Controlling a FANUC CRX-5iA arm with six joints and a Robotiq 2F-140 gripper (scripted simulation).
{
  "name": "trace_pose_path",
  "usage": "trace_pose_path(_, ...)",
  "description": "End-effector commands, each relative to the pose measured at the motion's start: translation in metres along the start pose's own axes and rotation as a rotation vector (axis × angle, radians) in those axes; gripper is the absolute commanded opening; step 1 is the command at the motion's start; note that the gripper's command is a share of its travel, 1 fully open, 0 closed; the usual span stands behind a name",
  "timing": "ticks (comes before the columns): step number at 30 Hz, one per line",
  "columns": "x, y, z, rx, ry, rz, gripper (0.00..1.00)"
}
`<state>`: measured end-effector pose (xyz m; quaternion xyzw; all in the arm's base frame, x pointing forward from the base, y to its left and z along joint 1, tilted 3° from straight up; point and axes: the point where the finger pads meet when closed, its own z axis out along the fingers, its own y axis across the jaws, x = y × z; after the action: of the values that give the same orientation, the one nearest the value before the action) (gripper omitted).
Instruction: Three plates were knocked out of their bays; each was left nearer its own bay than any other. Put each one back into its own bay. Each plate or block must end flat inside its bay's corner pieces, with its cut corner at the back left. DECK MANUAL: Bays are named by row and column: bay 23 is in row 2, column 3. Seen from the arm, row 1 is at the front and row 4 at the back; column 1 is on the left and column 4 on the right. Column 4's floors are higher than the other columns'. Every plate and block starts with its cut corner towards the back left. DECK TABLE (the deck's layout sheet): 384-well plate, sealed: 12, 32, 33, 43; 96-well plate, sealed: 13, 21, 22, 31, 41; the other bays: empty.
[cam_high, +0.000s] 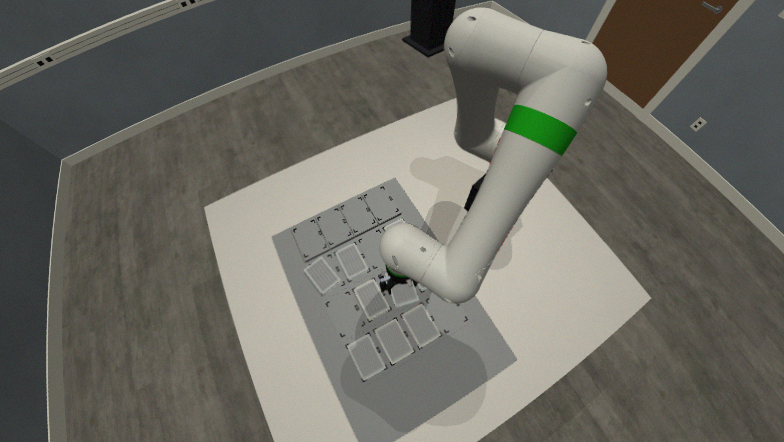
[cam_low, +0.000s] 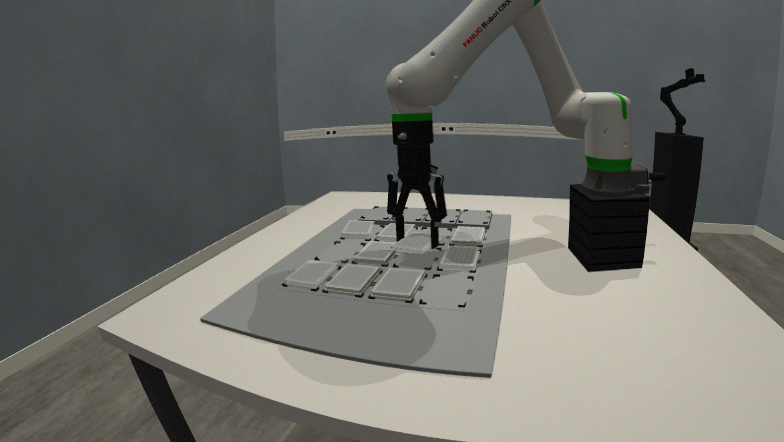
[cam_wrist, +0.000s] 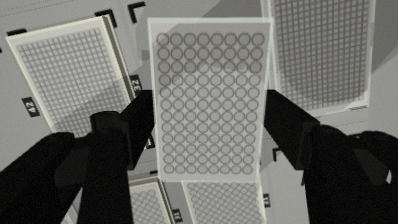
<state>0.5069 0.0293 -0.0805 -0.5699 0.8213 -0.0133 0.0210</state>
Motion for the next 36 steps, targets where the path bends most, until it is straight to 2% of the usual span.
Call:
trace_pose_path(1, 0.005, -0.003, -0.001, 0.001, -0.002, -0.068, 0.1)
trace_pose_path(6, 0.018, -0.008, 0.0, 0.002, -0.002, -0.209, 0.1)
trace_pose_path(20, 0.021, -0.01, 0.0, 0.001, -0.002, -0.209, 0.1)
trace_pose_path(36, 0.02, -0.009, 0.018, 0.001, -0.002, -0.209, 0.1)
